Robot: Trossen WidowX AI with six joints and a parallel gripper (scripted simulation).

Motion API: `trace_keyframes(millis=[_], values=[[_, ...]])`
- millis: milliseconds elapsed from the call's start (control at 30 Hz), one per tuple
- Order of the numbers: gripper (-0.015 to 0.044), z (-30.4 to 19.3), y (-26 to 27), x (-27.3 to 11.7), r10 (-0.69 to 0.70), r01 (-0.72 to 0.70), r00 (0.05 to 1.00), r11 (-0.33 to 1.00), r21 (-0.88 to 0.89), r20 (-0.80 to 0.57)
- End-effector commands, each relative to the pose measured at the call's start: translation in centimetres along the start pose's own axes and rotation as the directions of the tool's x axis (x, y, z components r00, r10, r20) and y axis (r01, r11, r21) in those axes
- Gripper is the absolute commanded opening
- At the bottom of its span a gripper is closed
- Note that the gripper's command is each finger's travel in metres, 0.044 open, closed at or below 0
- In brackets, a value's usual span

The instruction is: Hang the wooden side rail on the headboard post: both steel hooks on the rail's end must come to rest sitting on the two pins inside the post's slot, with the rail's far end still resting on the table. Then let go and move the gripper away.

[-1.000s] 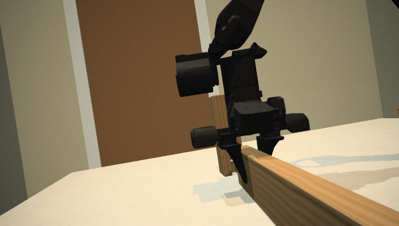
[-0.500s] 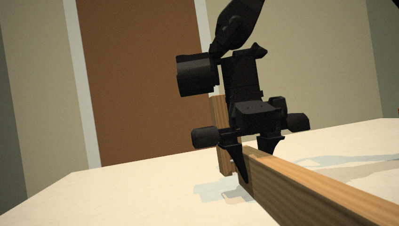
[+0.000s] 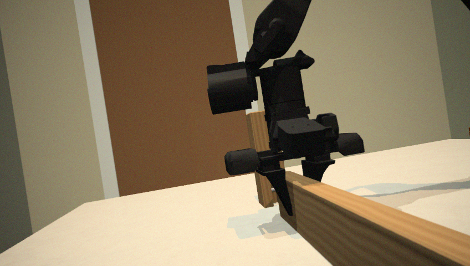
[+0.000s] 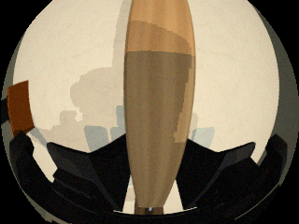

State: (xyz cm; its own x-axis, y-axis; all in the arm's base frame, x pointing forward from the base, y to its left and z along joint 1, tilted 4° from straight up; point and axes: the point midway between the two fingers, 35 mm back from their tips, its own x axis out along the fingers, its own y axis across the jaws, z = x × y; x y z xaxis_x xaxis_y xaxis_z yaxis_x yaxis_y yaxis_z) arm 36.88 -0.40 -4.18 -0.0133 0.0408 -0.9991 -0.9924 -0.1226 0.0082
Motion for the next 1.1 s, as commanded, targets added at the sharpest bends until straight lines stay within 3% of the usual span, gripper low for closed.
trace_keyframes(millis=[0,1067], values=[[0.0,0.05,0.04,-0.19,0.002,-0.002,1.0,1.0,-0.011,0.002],[0.0,0.05,0.04,-0.72,0.002,-0.002,1.0,1.0,-0.011,0.002]])
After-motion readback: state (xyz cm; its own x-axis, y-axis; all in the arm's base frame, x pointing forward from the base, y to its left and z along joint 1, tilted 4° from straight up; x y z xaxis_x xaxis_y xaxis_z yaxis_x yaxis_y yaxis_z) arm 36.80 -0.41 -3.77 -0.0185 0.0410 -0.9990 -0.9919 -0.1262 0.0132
